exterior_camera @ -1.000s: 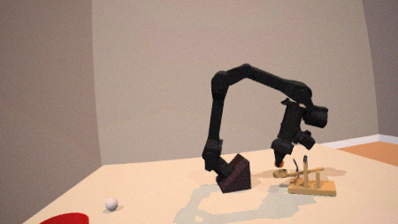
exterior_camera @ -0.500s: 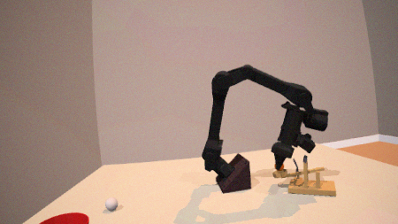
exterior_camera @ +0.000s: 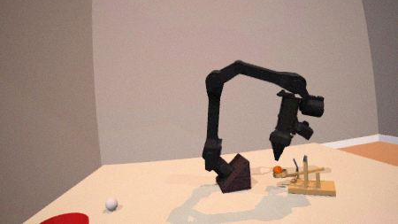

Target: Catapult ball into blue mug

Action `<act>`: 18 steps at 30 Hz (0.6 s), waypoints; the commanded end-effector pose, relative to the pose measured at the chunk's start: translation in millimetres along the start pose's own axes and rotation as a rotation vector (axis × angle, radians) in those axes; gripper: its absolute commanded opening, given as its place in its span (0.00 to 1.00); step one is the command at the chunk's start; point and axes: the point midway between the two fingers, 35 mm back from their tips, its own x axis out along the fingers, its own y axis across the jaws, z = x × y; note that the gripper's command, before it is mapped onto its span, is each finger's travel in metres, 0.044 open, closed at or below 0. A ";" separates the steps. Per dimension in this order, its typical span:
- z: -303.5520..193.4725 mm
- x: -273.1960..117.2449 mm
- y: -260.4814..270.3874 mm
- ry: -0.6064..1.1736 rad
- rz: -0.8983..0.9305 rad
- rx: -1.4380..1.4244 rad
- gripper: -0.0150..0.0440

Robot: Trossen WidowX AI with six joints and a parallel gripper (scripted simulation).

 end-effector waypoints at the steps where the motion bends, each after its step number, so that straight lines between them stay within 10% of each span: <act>1: -17.7 -51.5 1.6 -0.128 0.038 -0.014 1.00; 18: 110.1 -117.1 10.6 -0.565 0.065 0.022 1.00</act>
